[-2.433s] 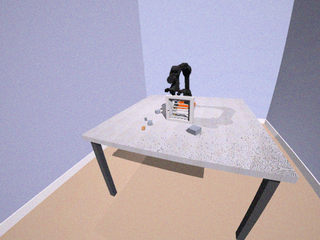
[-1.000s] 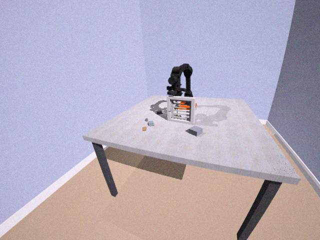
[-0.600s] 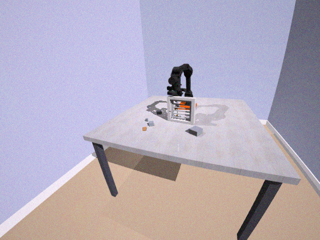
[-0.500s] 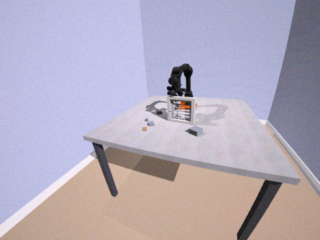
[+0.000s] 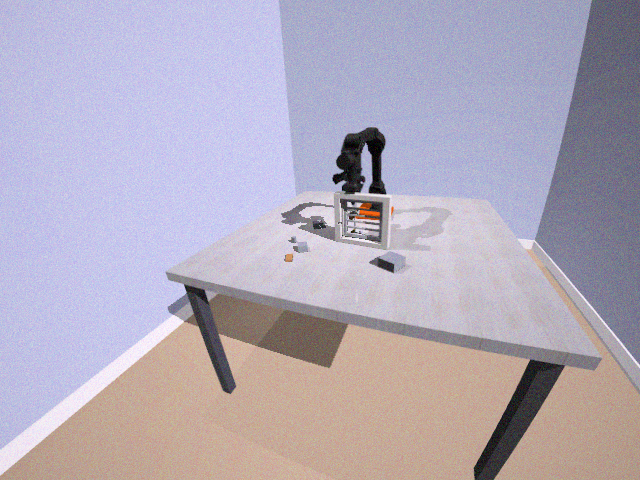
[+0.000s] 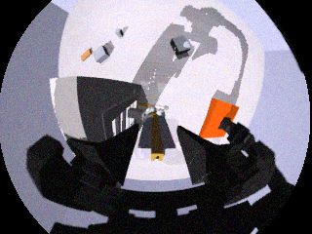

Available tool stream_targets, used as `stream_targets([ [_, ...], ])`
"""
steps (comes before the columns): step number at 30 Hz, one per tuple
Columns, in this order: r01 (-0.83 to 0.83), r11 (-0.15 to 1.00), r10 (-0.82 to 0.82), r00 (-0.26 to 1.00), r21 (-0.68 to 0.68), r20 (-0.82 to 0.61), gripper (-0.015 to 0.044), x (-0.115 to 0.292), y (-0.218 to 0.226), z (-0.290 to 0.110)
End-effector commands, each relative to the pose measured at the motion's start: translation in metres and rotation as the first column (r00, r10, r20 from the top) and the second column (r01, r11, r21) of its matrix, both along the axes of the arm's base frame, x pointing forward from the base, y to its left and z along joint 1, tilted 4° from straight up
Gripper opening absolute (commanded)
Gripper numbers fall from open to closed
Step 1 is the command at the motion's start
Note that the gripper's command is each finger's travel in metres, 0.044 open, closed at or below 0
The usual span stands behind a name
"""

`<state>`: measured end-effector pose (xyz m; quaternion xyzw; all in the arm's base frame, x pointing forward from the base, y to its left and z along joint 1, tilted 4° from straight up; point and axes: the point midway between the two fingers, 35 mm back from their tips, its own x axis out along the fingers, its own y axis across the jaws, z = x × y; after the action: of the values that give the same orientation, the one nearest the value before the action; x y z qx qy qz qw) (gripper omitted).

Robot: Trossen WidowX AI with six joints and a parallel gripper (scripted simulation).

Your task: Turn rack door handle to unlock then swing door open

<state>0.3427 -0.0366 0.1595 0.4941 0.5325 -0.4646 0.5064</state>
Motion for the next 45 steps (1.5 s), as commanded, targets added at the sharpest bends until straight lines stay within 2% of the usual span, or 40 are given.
stream_targets([
  [1,-0.210,0.978,0.209,0.977,0.001,0.026,0.0284,0.0033,0.0025,-0.0001],
  [6,-0.442,0.897,0.442,0.896,-0.008,0.039,0.0284,0.0033,0.0025,-0.0001],
  [11,-0.648,0.761,0.648,0.760,-0.019,0.050,0.0284,0.0034,0.0025,-0.0001],
  [18,-0.867,0.496,0.868,0.494,-0.038,0.059,0.0284,0.0034,0.0025,-0.0001],
  [24,-0.974,0.221,0.974,0.217,-0.057,0.062,0.0284,0.0034,0.0025,-0.0001],
  [34,-0.960,-0.268,0.961,-0.273,-0.086,0.053,0.0284,0.0034,0.0025,-0.0001],
  [45,-0.679,-0.726,0.681,-0.732,-0.110,0.030,0.0284,0.0033,0.0025,-0.0001],
])
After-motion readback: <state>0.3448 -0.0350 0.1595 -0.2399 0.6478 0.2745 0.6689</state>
